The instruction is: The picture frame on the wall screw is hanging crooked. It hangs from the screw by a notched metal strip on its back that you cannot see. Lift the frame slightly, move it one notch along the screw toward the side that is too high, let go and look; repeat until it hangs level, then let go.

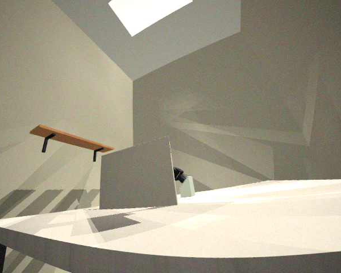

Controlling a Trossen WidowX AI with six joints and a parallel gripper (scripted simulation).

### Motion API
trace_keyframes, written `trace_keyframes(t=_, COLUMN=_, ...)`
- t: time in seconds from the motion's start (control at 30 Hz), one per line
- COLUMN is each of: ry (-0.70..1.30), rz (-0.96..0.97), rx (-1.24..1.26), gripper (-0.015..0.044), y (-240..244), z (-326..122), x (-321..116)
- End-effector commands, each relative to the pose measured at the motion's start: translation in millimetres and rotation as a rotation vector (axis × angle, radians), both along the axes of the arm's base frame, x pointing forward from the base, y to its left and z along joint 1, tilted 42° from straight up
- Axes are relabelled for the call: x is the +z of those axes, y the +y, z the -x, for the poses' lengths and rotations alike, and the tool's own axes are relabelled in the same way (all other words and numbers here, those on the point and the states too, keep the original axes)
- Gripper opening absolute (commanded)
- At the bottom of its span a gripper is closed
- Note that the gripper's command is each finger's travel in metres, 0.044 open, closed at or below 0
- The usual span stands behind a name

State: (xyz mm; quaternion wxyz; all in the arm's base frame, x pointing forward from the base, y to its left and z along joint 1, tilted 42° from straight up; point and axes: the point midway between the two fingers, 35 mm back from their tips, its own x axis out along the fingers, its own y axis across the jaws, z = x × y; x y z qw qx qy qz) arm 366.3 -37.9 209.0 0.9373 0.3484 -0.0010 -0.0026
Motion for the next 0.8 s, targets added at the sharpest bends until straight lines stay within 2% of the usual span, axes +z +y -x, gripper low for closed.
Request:
trace_keyframes(t=0.0, ry=-0.013, rz=-0.001, rx=0.011, gripper=0.0000, y=2.4, z=-0.6, x=4.5)
trace_keyframes(t=0.77, ry=-0.013, rz=-0.001, rx=0.011, gripper=0.0000, y=1.9, z=-0.6, x=2.1)
